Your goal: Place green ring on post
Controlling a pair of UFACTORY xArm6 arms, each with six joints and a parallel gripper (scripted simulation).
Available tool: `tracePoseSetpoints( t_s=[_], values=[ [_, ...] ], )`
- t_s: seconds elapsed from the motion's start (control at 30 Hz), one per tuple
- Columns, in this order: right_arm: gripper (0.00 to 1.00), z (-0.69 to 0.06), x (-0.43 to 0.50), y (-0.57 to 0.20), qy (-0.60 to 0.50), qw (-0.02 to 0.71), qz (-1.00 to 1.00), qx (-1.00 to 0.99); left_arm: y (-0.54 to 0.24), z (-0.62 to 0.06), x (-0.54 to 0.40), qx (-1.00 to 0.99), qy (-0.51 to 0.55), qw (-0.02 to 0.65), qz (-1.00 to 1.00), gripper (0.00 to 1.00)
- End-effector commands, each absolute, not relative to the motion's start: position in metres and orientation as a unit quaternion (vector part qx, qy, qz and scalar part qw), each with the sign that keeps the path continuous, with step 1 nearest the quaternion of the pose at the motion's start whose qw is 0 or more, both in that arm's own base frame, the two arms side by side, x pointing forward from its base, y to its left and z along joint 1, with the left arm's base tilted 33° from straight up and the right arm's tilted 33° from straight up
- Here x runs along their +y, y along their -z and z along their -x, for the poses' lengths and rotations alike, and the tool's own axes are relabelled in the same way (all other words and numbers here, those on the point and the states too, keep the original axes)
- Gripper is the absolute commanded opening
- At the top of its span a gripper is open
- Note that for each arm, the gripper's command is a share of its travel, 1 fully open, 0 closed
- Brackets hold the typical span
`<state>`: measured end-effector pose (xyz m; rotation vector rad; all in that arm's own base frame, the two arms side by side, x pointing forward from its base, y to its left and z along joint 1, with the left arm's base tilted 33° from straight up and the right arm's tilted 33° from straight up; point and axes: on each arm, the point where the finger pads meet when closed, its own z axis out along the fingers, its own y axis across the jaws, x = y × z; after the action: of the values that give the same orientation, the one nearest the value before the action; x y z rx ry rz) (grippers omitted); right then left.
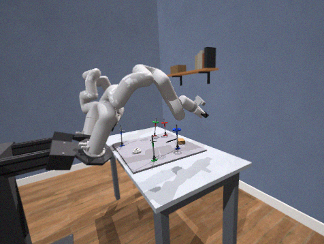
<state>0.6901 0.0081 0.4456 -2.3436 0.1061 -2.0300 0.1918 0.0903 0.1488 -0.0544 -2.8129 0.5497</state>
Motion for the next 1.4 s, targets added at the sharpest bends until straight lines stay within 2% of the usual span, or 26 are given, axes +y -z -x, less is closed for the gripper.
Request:
tracePoseSetpoints(
  t_s=[0.0, 0.3, 0.37, 0.5, 0.57, 0.77, 0.87, 0.93, 1.37],
  values=[
    [0.24, -0.695, 0.008, -0.437, 0.635, 0.057, 0.766, 0.083, -0.149, -0.192, 0.090, -0.972, -0.190, 0.137, 0.019, 1.00],
    [0.24, -0.702, 0.014, -0.405, 0.568, 0.157, 0.777, 0.222, -0.149, -0.192, 0.090, -0.972, -0.190, 0.137, 0.019, 1.00],
    [0.24, -0.701, 0.011, -0.411, 0.582, 0.137, 0.777, 0.195, -0.149, -0.192, 0.090, -0.972, -0.190, 0.137, 0.019, 1.00],
    [0.24, -0.703, 0.017, -0.396, 0.546, 0.181, 0.777, 0.256, -0.149, -0.192, 0.090, -0.972, -0.190, 0.137, 0.019, 1.00],
    [0.24, -0.703, 0.016, -0.398, 0.552, 0.174, 0.777, 0.246, -0.149, -0.192, 0.090, -0.972, -0.190, 0.137, 0.019, 1.00],
    [0.24, -0.704, 0.023, -0.383, 0.512, 0.216, 0.772, 0.307, -0.149, -0.192, 0.090, -0.972, -0.190, 0.137, 0.019, 1.00],
    [0.24, -0.705, 0.032, -0.368, 0.467, 0.257, 0.760, 0.371, -0.149, -0.192, 0.090, -0.972, -0.190, 0.137, 0.019, 1.00],
    [0.24, -0.705, 0.027, -0.374, 0.488, 0.238, 0.767, 0.342, -0.149, -0.192, 0.090, -0.972, -0.190, 0.137, 0.019, 1.00],
    [0.24, -0.704, 0.048, -0.348, 0.402, 0.304, 0.740, 0.445, -0.149, -0.192, 0.090, -0.972, -0.190, 0.137, 0.019, 1.00]
  ],
)
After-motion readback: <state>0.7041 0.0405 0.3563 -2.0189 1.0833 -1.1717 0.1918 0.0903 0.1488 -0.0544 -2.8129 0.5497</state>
